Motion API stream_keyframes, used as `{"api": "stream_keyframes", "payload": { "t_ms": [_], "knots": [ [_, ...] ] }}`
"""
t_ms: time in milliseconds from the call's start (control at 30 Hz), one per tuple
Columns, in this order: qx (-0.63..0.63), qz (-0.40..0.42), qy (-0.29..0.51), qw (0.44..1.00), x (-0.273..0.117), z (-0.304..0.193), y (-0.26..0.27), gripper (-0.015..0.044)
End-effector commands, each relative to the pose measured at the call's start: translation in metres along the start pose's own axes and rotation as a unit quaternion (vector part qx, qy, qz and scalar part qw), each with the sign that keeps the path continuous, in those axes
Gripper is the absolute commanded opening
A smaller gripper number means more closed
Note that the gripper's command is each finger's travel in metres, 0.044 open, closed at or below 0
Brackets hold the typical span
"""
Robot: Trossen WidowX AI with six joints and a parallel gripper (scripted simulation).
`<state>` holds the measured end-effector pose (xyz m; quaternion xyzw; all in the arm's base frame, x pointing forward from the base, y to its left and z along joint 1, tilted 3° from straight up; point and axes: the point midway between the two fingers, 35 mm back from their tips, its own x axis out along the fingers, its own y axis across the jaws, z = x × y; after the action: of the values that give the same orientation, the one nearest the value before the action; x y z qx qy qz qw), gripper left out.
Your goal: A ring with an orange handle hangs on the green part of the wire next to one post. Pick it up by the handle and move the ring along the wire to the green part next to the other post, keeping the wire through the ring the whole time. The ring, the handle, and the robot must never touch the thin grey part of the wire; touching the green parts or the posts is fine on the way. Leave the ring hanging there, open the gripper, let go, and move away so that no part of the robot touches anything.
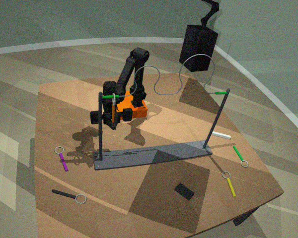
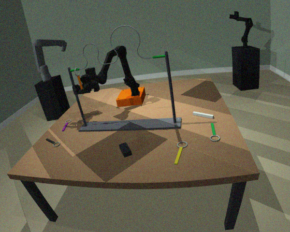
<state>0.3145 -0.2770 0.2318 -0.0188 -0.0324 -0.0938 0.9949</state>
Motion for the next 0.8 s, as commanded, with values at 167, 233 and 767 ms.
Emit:
{"api": "stream_keyframes", "payload": {
  "t_ms": [167,233,767],
  "knots": [
    [-0.006,-0.003,-0.004,1.000,0.0004,0.0138,0.0002,-0.0150],
    [-0.006,-0.003,-0.004,1.000,0.0004,0.0138,0.0002,-0.0150],
    [-0.006,-0.003,-0.004,1.000,0.0004,0.0138,0.0002,-0.0150]
  ]
}}
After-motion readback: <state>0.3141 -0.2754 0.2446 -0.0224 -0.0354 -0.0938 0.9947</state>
